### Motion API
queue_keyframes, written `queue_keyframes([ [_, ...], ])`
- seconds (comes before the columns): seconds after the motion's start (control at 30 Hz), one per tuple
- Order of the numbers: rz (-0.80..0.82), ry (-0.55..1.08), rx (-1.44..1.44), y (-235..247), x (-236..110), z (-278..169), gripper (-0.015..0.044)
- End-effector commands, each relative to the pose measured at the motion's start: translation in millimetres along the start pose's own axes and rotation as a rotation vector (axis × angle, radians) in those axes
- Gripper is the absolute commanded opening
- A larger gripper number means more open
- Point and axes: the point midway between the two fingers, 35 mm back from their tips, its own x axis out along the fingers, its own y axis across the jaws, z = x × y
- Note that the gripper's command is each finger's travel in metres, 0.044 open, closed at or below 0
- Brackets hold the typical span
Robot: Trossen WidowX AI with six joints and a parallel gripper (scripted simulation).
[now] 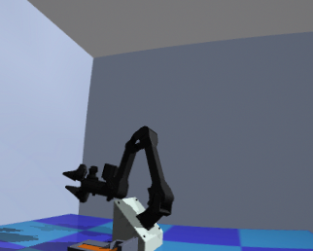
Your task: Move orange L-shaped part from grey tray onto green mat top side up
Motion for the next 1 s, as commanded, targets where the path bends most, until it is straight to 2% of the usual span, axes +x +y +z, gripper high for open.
queue_keyframes([
  [0.0,-0.001,0.005,-0.002,0.7,0.6,-0.7,0.0374],
  [0.17,0.013,0.101,-0.073,24.2,15.2,-16.0,0.0242],
  [0.27,0.031,0.244,-0.187,50.3,30.6,-39.9,0.018],
  [0.43,0.082,0.503,-0.369,107.1,40.8,-91.4,0.018],
  [0.57,0.128,0.679,-0.508,146.6,33.0,-126.7,0.018],
  [0.77,0.18,0.879,-0.678,186.4,9.7,-166.5,0.018],
  [0.97,0.237,1.078,-0.839,221.6,-28.3,-202.8,0.018],
])
